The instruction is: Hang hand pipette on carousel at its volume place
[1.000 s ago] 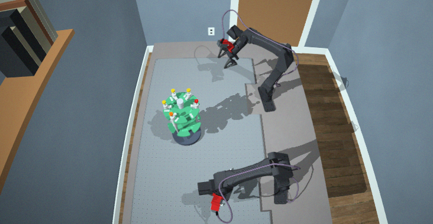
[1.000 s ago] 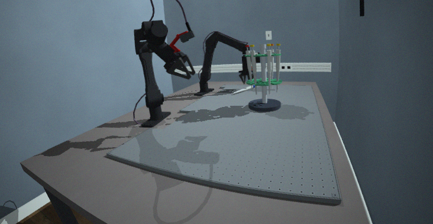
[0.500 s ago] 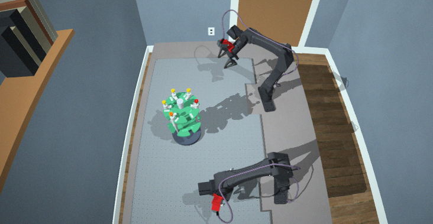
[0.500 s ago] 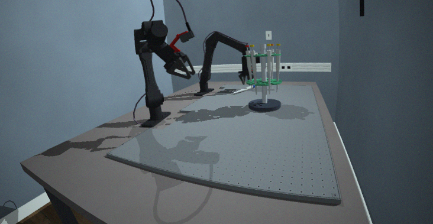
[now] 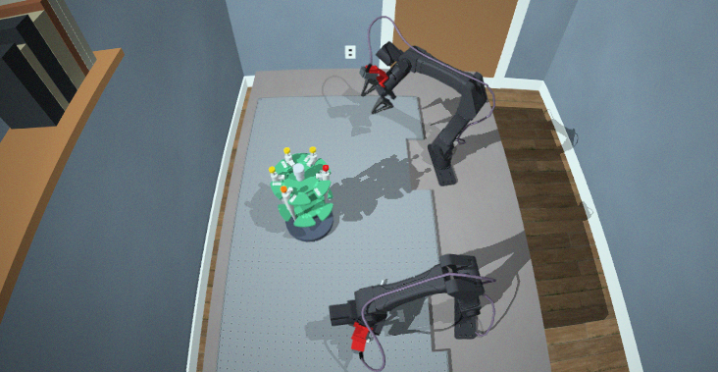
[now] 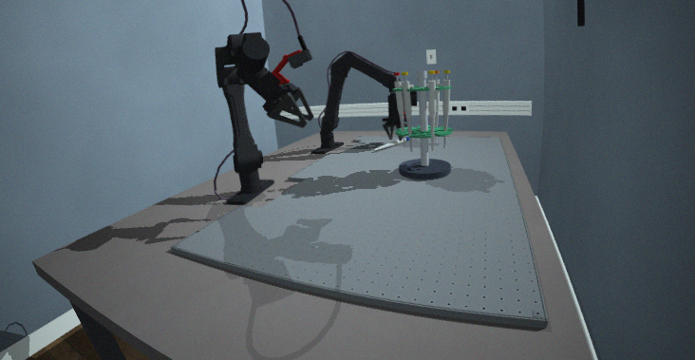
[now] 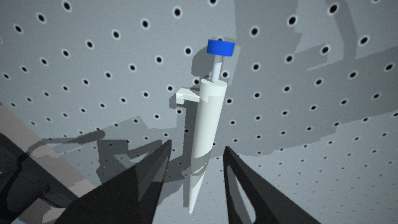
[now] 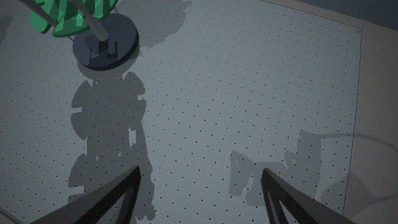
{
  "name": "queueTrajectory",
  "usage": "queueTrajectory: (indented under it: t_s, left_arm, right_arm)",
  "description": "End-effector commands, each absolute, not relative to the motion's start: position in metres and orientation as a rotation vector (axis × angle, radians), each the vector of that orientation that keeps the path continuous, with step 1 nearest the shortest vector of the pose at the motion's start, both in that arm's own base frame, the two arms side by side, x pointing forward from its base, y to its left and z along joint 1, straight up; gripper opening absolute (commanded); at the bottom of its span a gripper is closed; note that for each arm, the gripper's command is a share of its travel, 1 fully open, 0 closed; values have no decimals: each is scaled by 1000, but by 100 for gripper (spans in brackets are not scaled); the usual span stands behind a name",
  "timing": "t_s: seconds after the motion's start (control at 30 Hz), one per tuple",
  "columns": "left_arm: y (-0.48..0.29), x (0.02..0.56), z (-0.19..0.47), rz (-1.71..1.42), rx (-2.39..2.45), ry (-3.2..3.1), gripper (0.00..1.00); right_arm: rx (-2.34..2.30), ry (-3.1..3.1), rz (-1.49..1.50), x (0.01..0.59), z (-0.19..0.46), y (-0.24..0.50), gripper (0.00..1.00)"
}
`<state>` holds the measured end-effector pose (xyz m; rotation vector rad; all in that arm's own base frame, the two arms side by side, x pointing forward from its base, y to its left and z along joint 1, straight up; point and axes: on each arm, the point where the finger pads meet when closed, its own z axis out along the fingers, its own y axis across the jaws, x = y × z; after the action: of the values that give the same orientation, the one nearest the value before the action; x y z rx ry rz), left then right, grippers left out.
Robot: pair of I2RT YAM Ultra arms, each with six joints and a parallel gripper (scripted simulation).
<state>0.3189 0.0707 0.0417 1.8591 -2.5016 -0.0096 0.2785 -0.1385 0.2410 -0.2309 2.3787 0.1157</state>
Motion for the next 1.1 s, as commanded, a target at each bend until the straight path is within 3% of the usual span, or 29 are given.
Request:
queueTrajectory:
  t_s: [0.0,0.83,0.87,1.07]
  left_arm:
    - [70,323,37,-13,1866,-2531,54]
    - [72,327,30,7,1878,-2531,54]
    - [72,335,37,19,1893,-2566,12]
    - [72,335,36,19,1892,-2566,12]
  right_arm:
    - [-246,2339,91,283,253,-142,100]
    - [-246,2339,91,283,253,-142,100]
    - [-246,2339,91,283,253,-142,100]
    - [-246,2339,91,283,253,-142,100]
